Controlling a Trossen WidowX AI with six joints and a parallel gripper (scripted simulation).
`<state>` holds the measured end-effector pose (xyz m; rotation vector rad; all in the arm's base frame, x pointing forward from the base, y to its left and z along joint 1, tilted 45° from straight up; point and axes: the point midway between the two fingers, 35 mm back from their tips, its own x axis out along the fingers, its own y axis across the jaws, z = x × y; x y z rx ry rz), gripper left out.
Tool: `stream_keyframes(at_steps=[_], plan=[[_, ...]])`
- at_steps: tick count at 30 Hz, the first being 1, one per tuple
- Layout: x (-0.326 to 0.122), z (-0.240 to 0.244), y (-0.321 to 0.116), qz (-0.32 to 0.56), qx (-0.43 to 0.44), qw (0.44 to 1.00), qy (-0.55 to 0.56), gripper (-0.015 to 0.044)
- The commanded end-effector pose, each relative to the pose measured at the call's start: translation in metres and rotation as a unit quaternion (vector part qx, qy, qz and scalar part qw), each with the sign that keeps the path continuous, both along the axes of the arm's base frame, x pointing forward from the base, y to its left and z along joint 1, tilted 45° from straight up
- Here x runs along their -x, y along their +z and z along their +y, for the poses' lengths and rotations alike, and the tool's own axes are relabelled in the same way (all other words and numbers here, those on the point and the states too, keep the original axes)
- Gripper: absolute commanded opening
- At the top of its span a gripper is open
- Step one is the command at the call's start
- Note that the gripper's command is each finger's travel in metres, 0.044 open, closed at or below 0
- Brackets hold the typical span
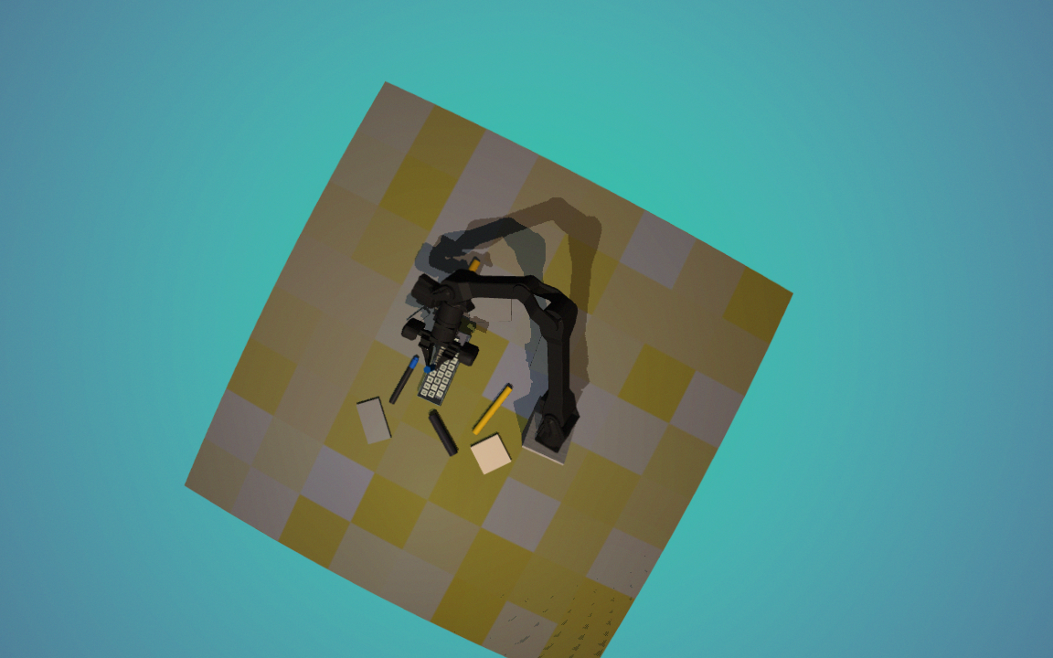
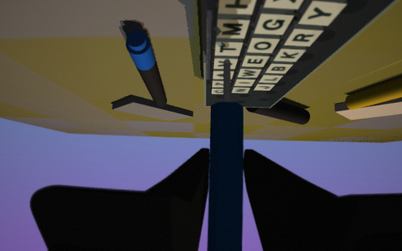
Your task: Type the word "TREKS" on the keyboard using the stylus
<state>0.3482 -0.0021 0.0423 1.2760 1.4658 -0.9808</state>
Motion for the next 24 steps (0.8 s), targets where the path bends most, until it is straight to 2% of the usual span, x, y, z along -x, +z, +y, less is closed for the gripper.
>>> stream_keyframes(at_steps=[1,24], plan=[[-0.0004,-0.0024,-0.0016,-0.001,0.0,1.0,0.0,0.0081],[-0.0012,-0.008,-0.0071,-0.001,0.0,1.0,0.0,0.0081]])
